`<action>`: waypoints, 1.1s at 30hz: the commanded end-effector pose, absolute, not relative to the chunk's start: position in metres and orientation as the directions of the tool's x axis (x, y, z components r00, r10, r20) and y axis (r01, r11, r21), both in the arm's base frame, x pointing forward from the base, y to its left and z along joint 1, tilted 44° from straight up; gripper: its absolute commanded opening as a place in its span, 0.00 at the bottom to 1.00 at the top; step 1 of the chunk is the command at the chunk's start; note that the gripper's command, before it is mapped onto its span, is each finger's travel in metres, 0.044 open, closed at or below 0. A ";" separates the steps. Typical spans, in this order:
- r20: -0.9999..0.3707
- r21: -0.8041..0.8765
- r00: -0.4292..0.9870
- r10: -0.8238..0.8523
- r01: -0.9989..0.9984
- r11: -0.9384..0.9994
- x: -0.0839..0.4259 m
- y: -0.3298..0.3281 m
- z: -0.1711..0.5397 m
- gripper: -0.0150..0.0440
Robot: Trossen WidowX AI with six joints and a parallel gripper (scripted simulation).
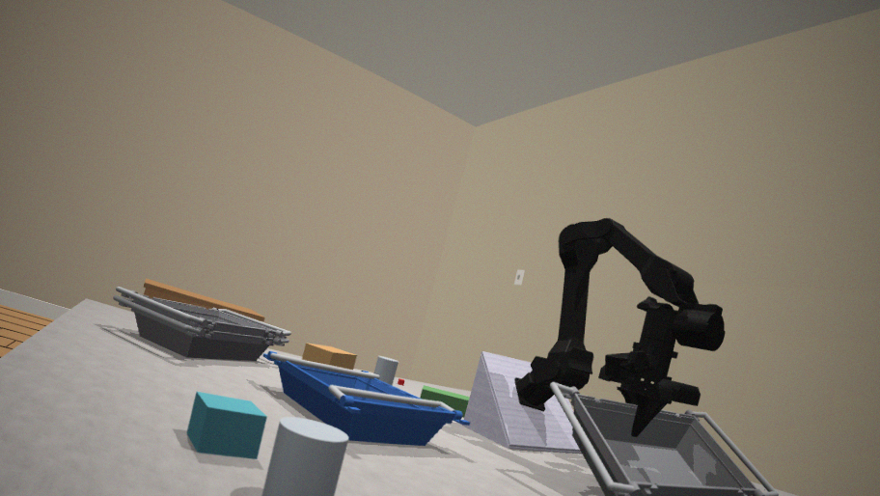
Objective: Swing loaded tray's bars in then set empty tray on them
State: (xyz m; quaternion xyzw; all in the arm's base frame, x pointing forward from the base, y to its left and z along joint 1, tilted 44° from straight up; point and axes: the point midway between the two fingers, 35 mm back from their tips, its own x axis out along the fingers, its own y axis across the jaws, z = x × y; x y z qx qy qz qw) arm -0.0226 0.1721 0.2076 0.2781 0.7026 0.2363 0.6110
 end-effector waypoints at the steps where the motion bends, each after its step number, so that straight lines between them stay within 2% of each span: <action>1: -0.701 0.698 -0.101 0.705 0.102 0.709 -0.022 0.170 0.219 0.25; 9: -0.701 0.698 -0.101 0.706 0.102 0.708 -0.022 0.169 0.226 0.25; 33: -0.698 0.701 -0.101 0.709 0.102 0.705 -0.018 0.145 0.319 0.25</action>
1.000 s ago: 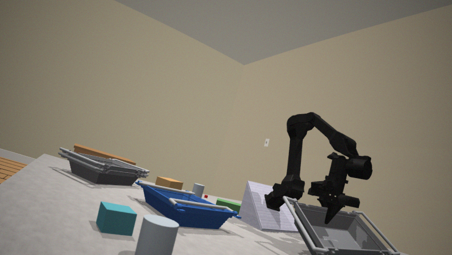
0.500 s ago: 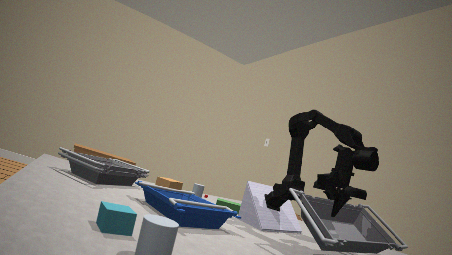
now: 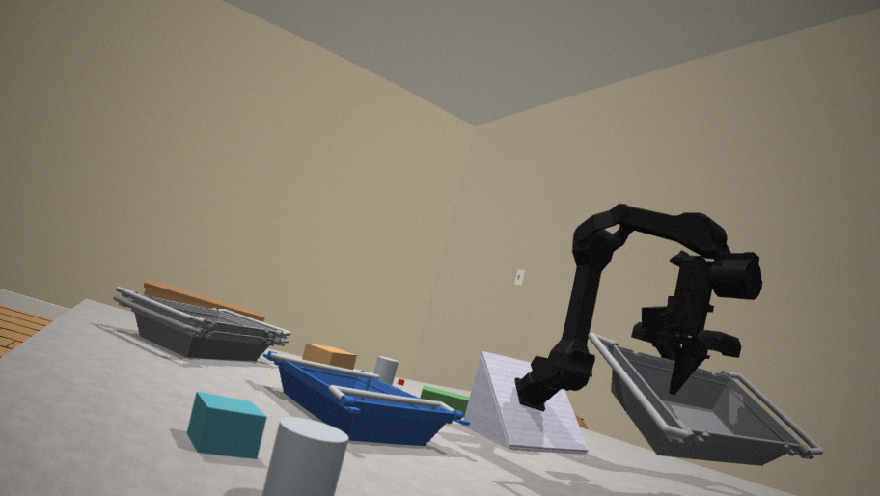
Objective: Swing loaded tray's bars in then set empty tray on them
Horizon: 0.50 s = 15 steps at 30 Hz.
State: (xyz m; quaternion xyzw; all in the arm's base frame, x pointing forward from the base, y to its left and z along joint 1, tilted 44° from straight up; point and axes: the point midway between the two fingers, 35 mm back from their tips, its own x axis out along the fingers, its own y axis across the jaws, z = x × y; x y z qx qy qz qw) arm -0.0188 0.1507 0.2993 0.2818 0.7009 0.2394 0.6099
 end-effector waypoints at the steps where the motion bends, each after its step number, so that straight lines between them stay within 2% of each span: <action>1: -0.698 0.702 -0.101 0.709 0.102 0.705 -0.018 0.144 0.322 0.25; 15: -0.698 0.702 -0.101 0.709 0.102 0.705 -0.018 0.142 0.327 0.25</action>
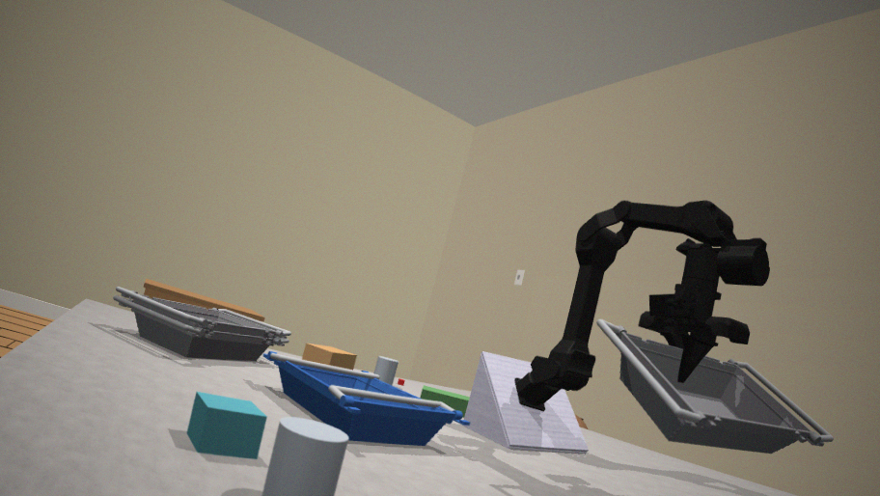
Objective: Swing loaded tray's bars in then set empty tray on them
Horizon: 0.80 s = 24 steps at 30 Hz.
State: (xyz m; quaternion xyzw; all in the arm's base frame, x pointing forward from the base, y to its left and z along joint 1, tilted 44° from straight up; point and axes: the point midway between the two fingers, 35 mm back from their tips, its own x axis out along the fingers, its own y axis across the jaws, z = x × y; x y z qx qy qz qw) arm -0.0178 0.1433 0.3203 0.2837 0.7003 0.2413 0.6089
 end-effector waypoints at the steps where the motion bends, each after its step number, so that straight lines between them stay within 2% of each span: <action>1: -0.698 0.702 -0.101 0.709 0.102 0.705 -0.018 0.142 0.327 0.25; 24: -0.724 0.677 -0.073 0.686 0.115 0.727 -0.012 0.151 0.324 0.25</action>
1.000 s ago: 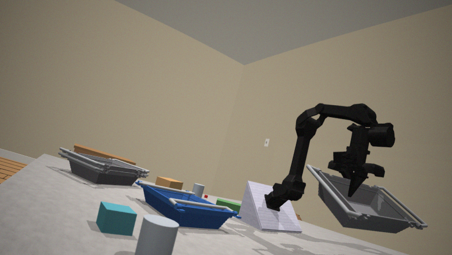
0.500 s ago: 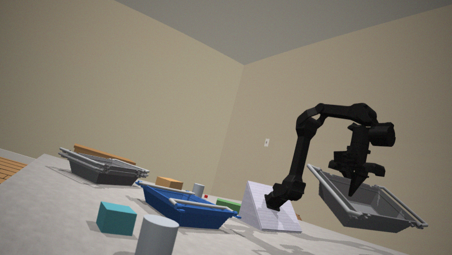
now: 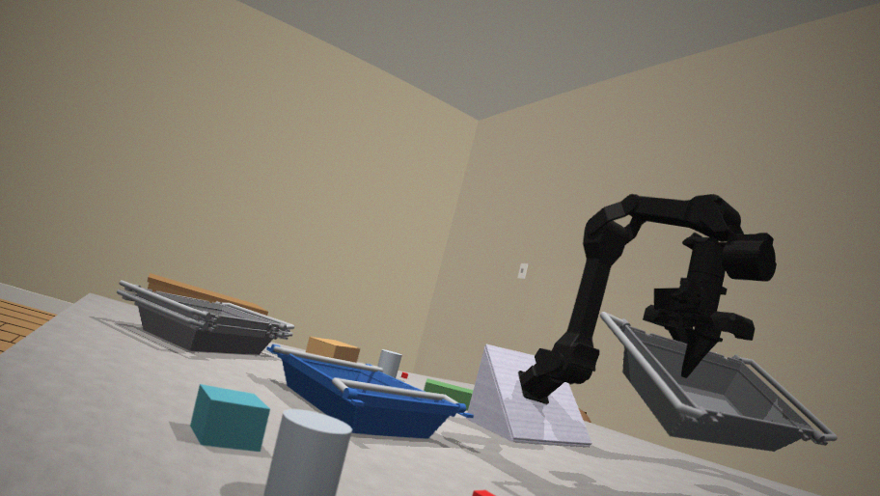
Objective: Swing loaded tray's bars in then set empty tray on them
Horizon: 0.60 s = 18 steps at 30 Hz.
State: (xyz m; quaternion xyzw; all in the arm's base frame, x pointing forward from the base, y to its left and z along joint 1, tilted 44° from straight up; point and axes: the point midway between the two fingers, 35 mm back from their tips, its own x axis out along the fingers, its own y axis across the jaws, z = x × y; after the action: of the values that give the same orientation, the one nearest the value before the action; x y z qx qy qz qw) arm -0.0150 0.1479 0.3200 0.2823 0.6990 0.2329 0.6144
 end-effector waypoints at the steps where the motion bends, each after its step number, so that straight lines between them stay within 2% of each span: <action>1: -0.729 0.672 -0.069 0.681 0.118 0.731 -0.010 0.153 0.323 0.25; 18: -0.801 0.587 -0.008 0.598 0.180 0.789 0.017 0.179 0.311 0.25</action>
State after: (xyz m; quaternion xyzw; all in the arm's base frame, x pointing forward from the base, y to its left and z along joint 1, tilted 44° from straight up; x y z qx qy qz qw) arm 0.0107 0.1757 0.3063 0.2739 0.6952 0.1655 0.6436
